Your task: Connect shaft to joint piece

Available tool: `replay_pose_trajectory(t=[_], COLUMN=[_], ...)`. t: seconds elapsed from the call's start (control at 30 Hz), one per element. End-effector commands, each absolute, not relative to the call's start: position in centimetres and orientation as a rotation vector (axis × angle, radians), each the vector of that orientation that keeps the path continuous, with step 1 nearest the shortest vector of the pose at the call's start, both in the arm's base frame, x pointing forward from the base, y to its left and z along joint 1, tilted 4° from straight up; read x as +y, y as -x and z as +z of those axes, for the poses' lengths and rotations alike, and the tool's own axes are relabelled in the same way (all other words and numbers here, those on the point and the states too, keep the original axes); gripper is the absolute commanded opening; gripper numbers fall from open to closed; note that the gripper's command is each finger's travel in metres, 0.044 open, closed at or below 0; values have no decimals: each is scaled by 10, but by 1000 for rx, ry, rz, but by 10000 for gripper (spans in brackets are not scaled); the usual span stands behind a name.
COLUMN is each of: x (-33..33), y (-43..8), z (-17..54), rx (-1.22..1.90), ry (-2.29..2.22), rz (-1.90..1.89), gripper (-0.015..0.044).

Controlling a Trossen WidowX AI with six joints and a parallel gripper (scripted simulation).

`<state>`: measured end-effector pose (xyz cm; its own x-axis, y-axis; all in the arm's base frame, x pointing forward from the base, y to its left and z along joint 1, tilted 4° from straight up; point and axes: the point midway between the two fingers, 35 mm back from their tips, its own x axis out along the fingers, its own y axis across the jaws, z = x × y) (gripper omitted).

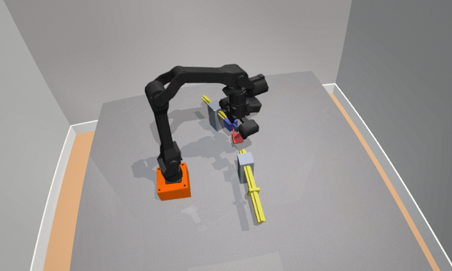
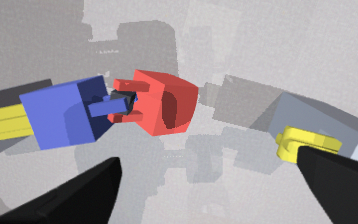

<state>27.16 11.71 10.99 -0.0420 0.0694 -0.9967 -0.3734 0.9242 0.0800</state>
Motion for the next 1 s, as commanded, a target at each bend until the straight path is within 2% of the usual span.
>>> replay_pose_trajectory(t=[0.0, 0.97], x=[116, 112], y=[-270, -271], z=[107, 97], rx=[1561, 1240], ry=[306, 801], rz=[461, 1142], gripper=[440, 440])
